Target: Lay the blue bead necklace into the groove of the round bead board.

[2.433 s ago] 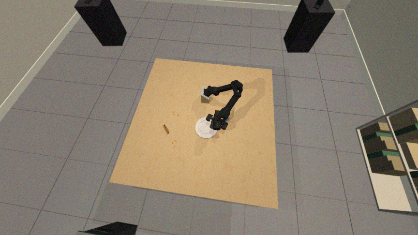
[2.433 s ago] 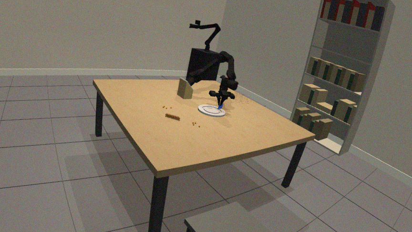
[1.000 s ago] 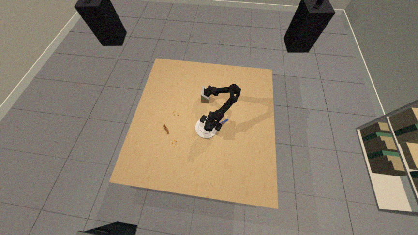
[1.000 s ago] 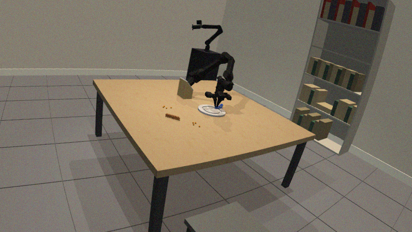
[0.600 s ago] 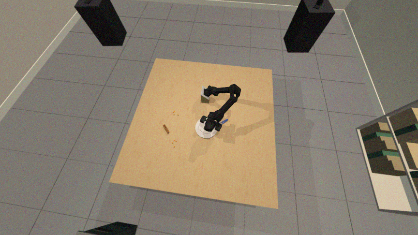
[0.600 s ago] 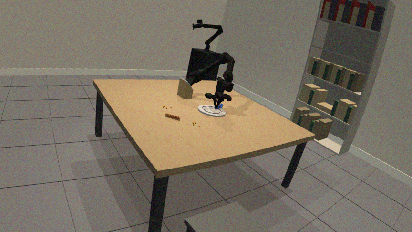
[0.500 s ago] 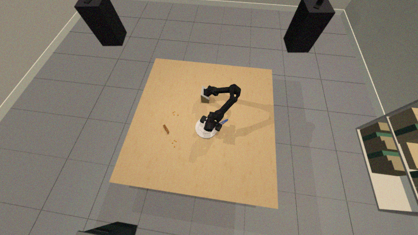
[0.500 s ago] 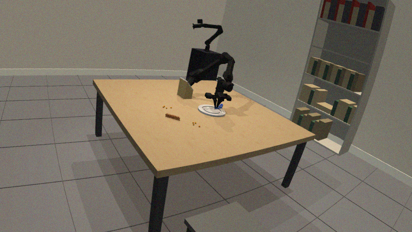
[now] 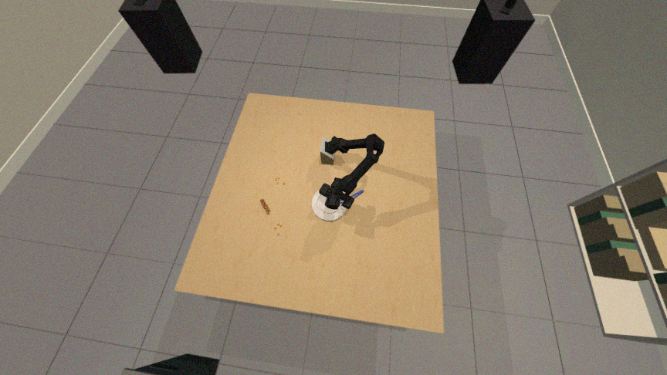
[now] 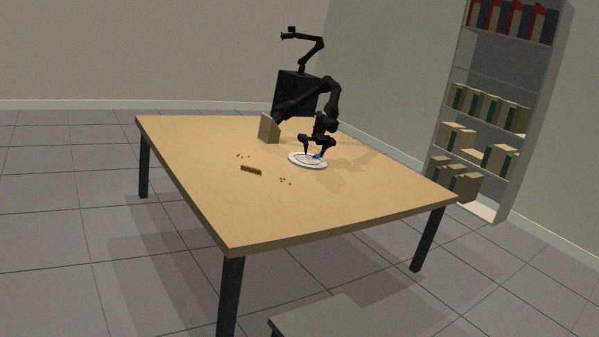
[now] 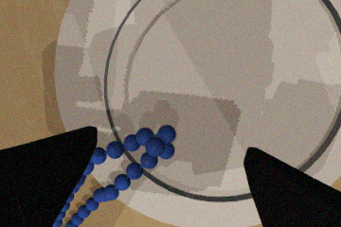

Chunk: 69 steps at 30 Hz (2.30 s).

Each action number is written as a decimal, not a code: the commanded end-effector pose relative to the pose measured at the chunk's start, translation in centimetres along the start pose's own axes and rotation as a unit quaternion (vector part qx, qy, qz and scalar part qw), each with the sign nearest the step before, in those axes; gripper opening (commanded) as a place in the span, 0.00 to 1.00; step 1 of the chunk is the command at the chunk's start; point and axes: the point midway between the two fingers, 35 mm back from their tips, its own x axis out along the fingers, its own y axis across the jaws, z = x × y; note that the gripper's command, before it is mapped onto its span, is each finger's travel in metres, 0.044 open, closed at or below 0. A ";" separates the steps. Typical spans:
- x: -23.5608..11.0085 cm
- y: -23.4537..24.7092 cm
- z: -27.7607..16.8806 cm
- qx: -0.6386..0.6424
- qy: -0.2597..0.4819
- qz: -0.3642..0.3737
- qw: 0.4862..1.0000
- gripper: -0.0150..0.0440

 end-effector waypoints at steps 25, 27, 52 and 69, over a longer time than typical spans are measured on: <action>-2.3 0.6 -0.8 0.058 -0.002 0.000 0.998 0.87; -2.5 1.5 -1.9 0.139 -0.002 0.000 0.990 0.78; -2.1 3.4 -4.2 0.310 -0.005 0.003 0.951 0.46; 0.3 3.4 -4.4 0.314 -0.002 0.002 0.950 0.46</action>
